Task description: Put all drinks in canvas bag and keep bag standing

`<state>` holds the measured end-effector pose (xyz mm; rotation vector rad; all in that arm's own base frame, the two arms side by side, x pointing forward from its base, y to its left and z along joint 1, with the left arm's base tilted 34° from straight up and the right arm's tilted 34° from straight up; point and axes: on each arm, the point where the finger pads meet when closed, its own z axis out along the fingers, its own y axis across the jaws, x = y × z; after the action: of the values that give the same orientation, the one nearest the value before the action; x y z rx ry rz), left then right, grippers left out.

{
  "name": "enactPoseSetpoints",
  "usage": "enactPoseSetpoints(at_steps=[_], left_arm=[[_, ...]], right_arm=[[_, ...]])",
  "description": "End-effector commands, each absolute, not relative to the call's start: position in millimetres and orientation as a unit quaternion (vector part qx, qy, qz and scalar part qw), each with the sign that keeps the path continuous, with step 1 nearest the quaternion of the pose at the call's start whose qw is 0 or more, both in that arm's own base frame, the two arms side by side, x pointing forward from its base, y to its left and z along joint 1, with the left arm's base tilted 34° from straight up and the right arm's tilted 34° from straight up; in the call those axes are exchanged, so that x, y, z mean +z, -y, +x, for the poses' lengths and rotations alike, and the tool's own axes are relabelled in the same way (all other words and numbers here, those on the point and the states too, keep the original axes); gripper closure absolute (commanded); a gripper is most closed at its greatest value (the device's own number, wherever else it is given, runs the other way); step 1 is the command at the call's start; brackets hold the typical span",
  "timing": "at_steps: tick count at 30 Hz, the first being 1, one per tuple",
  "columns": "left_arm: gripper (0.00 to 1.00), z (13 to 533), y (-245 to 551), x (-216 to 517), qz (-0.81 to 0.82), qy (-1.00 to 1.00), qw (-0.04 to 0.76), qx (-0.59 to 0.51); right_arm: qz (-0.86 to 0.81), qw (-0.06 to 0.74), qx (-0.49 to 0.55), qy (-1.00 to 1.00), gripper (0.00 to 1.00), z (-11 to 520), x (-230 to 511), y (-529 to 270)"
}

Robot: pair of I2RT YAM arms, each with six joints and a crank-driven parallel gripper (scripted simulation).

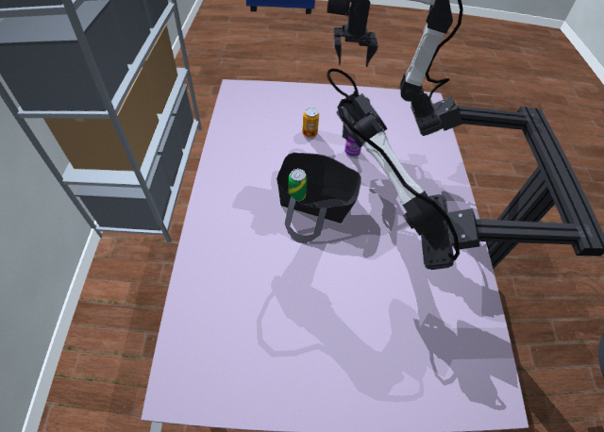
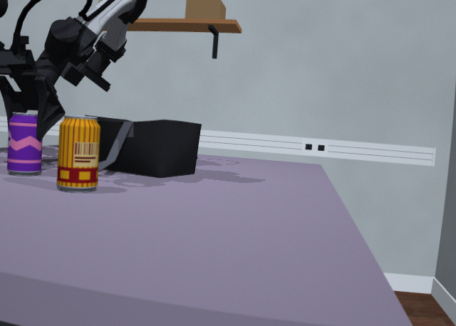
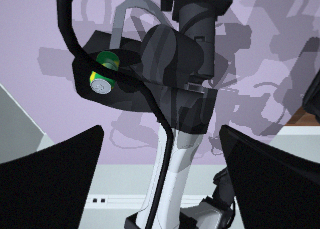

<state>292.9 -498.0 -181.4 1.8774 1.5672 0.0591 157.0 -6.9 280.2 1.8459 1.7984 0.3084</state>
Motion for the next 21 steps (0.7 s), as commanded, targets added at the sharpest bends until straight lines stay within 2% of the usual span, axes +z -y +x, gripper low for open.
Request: enactPoseSetpoints(at_steps=[1, 21], left_arm=[[0.26, 299.5, 511.7, -164.5, 0.715, -0.598, 0.362, 0.021], [0.26, 299.5, 511.7, -164.5, 0.715, -0.598, 0.362, 0.021]], right_arm=[[0.688, 0.277, 0.118, -0.660, 0.00, 157.2, 287.3, 8.3], [0.688, 0.277, 0.118, -0.660, 0.00, 157.2, 287.3, 8.3]])
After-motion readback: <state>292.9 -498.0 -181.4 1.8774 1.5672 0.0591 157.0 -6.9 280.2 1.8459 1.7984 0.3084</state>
